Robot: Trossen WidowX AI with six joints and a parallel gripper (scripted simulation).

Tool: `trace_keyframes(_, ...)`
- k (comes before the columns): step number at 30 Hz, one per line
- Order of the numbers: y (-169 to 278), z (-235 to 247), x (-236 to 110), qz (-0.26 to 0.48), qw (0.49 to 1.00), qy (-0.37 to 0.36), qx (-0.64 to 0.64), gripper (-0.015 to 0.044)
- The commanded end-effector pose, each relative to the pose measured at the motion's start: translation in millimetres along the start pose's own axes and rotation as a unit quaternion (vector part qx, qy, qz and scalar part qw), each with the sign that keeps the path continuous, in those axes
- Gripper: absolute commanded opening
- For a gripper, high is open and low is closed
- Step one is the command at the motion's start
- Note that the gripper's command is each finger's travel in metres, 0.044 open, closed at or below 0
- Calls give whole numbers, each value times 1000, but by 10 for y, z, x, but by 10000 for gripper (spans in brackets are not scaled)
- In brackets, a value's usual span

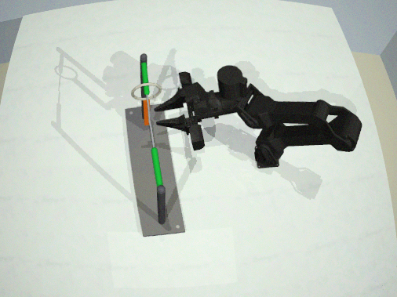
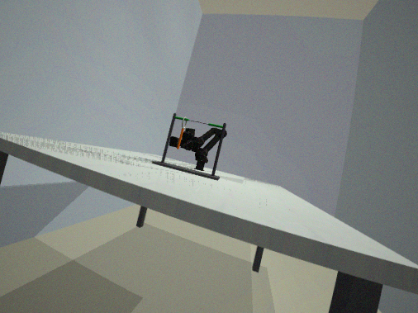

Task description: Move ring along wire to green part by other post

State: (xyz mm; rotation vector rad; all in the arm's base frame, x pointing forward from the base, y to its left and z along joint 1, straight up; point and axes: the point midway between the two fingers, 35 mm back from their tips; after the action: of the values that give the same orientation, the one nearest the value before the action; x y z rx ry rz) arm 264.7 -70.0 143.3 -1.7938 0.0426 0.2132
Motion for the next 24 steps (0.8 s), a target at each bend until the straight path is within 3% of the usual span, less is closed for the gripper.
trace_keyframes(1,-10,-17,52,0,1000,2,2,160)
trace_keyframes(24,-3,-5,403,-2,1000,2,2,160)
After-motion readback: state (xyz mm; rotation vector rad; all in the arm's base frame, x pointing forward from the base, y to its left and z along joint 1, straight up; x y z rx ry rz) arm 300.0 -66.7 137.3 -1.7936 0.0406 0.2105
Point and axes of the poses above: the point midway between the two fingers, 35 mm back from their tips, its own x axis out along the fingers, its own z axis across the jaws, y = z × x, and after that the axes turned 12 degrees about -x, right-handed
